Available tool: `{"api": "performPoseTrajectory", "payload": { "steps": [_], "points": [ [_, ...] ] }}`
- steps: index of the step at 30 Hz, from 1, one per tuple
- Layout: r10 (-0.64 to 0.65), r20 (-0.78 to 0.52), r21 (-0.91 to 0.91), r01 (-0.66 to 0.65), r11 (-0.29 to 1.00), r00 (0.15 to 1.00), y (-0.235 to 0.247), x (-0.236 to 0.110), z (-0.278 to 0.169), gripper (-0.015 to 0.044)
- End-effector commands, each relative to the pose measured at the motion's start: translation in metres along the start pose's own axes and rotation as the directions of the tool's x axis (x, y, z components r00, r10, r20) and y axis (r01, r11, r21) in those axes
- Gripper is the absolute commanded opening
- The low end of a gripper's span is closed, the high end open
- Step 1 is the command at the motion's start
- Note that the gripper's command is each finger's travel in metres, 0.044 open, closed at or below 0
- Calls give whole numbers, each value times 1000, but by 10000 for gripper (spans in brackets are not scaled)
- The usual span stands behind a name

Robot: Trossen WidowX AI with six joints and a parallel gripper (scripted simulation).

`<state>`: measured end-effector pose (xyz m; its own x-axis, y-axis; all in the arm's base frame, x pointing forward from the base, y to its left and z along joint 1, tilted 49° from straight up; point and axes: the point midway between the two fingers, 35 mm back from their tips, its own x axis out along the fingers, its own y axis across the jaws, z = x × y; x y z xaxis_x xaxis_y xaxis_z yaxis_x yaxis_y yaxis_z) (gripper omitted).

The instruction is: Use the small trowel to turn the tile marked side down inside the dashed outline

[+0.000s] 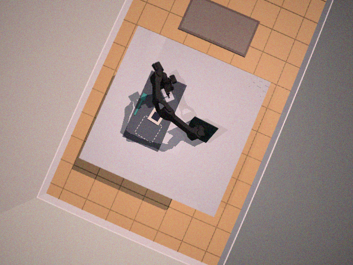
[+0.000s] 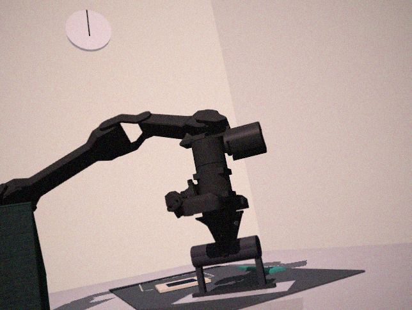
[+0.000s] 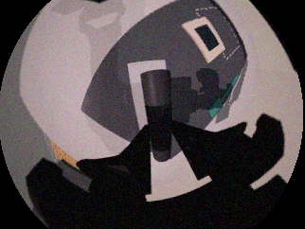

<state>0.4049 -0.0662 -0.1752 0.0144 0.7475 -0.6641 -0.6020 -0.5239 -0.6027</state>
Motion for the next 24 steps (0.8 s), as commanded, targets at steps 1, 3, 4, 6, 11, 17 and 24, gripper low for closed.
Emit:
{"api": "performPoseTrajectory", "payload": {
  "steps": [1, 3, 4, 6, 11, 17, 24],
  "points": [
    [3, 5, -21, -3, 1000, 1000, 2, 3, 1, 183],
    [3, 5, -21, -3, 1000, 1000, 2, 3, 1, 235],
    [3, 5, -21, -3, 1000, 1000, 2, 3, 1, 261],
    [3, 5, -21, -3, 1000, 1000, 2, 3, 1, 270],
    [3, 5, -21, -3, 1000, 1000, 2, 3, 1, 270],
    [3, 5, -21, -3, 1000, 1000, 2, 3, 1, 270],
    [4, 3, -21, -4, 1000, 1000, 2, 1, 1, 270]
  ]
}}
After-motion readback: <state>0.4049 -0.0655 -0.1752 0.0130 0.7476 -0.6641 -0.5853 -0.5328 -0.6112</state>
